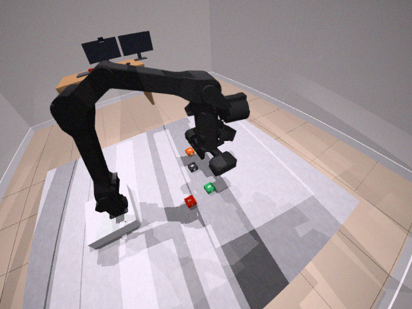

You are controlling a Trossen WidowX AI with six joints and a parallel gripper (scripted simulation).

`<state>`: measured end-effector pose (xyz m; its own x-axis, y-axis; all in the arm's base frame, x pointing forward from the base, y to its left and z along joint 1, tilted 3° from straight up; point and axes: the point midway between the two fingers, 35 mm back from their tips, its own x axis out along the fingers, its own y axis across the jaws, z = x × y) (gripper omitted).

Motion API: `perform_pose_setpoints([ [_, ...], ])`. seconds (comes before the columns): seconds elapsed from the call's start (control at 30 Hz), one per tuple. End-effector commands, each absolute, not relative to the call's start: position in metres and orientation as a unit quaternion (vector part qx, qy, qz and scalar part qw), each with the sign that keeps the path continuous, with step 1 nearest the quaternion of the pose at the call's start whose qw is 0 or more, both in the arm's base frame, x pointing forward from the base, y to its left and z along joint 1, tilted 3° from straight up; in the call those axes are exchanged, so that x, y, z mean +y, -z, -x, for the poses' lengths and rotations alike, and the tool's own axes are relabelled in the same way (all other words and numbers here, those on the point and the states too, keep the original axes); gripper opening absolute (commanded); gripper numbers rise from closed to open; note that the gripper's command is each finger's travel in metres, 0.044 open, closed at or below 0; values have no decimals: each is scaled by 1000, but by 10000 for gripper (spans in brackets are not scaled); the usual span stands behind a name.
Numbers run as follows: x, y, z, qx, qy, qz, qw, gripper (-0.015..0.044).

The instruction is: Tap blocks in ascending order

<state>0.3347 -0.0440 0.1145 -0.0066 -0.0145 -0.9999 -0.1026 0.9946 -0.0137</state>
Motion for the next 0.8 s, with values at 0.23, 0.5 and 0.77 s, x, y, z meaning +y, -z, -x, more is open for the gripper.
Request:
perform_pose_setpoints([
  [0.23,64,-112,-322,707,-45,38,704,400],
  [0.5,90,-110,-313,711,-37,37,701,374],
  [0.77,89,-31,-311,711,-37,37,701,164],
])
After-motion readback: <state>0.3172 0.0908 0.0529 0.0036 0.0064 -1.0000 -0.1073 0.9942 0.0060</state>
